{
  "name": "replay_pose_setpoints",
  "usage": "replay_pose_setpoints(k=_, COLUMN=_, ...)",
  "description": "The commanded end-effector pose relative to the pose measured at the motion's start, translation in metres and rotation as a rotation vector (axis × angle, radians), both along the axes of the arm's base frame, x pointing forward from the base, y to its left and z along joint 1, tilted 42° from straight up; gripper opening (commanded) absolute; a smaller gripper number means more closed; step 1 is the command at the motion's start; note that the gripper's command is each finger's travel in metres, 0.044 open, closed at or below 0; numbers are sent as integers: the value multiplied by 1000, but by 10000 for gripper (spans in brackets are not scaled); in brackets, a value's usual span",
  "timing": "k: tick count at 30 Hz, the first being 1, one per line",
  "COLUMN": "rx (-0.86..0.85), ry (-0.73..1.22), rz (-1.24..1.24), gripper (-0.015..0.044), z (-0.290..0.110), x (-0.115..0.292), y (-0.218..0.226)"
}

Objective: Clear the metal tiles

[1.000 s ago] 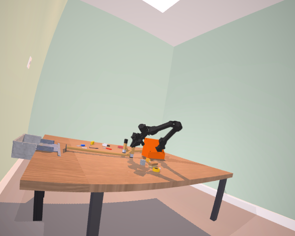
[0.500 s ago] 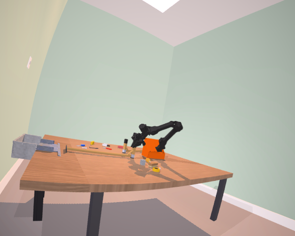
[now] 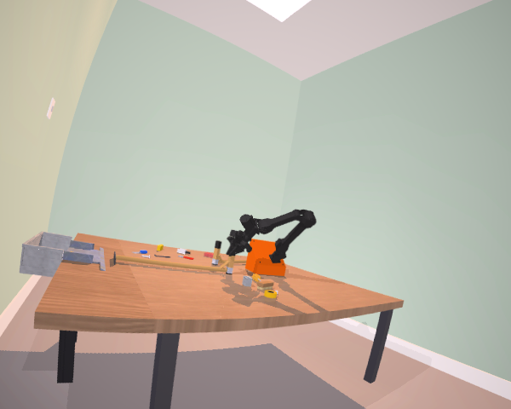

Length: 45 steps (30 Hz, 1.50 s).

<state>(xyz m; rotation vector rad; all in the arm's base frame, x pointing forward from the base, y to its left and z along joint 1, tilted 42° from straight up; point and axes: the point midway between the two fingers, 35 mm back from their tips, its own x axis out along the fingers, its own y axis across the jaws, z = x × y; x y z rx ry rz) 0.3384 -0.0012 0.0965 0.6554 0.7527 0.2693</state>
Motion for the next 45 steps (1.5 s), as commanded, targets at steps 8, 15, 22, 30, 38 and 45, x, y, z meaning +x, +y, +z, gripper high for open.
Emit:
replay_pose_setpoints(k=8, rx=-10, ry=-17, rz=-2, gripper=0, z=5, x=19, y=-5)
replay_pose_setpoints(k=15, rx=-10, ry=-19, rz=-3, gripper=0, z=6, x=30, y=-7)
replay_pose_setpoints(k=22, rx=-10, ry=-21, rz=-4, gripper=0, z=5, x=41, y=-9)
replay_pose_setpoints(k=30, rx=-10, ry=-23, rz=-5, gripper=0, z=3, x=53, y=-13)
replay_pose_setpoints(k=38, rx=-11, ry=-24, rz=-5, gripper=0, z=-2, x=62, y=-19)
replay_pose_setpoints(k=45, rx=-11, ry=-25, rz=-5, gripper=0, z=0, x=70, y=-19)
